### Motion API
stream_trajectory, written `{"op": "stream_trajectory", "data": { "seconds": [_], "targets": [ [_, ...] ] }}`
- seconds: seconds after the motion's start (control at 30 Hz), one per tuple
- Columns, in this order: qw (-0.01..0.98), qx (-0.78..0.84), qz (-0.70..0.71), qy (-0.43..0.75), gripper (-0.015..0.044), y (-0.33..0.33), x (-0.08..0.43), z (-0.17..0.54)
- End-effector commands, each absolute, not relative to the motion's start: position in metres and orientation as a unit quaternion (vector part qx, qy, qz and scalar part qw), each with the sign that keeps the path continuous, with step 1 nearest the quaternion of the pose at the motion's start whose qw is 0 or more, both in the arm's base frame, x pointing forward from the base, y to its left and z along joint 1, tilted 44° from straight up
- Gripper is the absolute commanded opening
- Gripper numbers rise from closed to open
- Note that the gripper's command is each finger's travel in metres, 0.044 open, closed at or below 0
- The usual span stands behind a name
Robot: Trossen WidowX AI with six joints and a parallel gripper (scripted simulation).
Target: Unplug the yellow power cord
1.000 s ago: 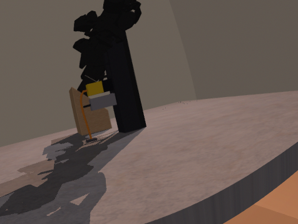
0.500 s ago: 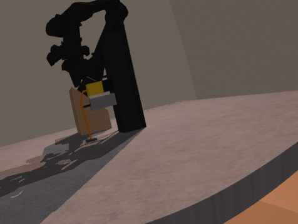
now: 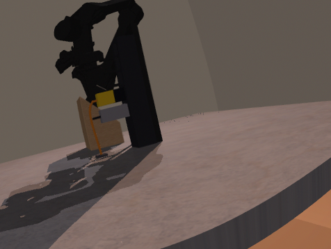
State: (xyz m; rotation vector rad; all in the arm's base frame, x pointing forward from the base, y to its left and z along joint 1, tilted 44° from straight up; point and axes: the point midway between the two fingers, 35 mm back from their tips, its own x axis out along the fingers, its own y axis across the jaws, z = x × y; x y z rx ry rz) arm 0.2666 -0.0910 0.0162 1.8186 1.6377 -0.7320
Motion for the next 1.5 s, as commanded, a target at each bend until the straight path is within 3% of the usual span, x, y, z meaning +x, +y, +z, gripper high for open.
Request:
{"op": "stream_trajectory", "data": {
  "seconds": [0.0,0.93,1.07,1.47],
  "targets": [
    [0.288,0.684,-0.275,0.612,0.0160,-0.085,0.266,0.023],
    [0.287,0.684,-0.274,0.612,0.0160,-0.062,0.267,0.028],
    [0.290,0.682,-0.273,0.614,0.0055,-0.064,0.267,0.030],
    [0.290,0.682,-0.273,0.614,0.0000,-0.066,0.267,0.028]
  ]
}}
